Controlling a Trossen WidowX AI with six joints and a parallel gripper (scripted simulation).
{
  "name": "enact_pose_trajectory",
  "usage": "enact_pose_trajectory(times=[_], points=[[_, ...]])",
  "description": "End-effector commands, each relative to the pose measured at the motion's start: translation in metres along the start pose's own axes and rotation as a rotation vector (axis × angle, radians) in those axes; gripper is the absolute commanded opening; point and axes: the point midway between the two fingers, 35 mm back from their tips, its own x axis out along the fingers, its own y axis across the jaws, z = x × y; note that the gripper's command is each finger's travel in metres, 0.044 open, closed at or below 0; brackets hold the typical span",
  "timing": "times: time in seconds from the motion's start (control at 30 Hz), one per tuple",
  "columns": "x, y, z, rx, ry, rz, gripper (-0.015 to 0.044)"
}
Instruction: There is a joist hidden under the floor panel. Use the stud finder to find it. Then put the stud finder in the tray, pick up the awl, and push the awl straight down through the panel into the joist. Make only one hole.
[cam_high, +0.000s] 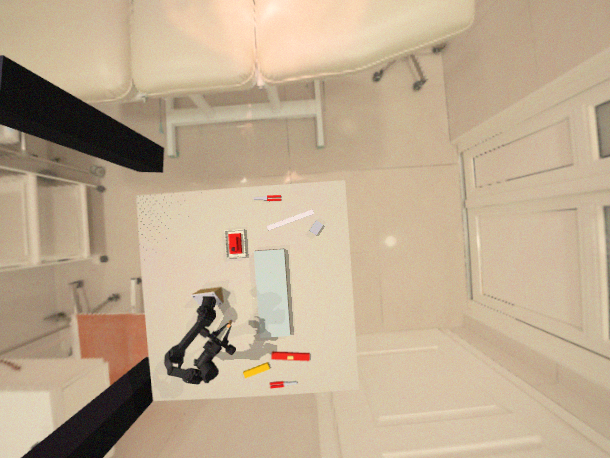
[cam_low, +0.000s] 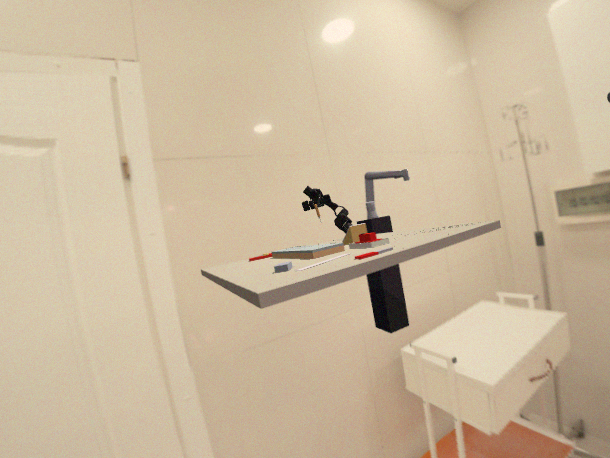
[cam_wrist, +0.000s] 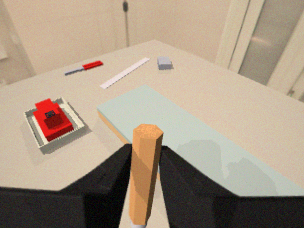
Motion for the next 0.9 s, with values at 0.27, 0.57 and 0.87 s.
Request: enact_pose_trajectory(times=[0.27, 0.57, 0.87], points=[[0.019, -0.014, 0.020, -0.091, 0.051, 0.122, 0.0000], [0.038, -0.026, 0.030, -0.149, 0.068, 0.222, 0.0000], [0.059, -0.040, 0.038, -0.200, 0.060, 0.324, 0.0000]])
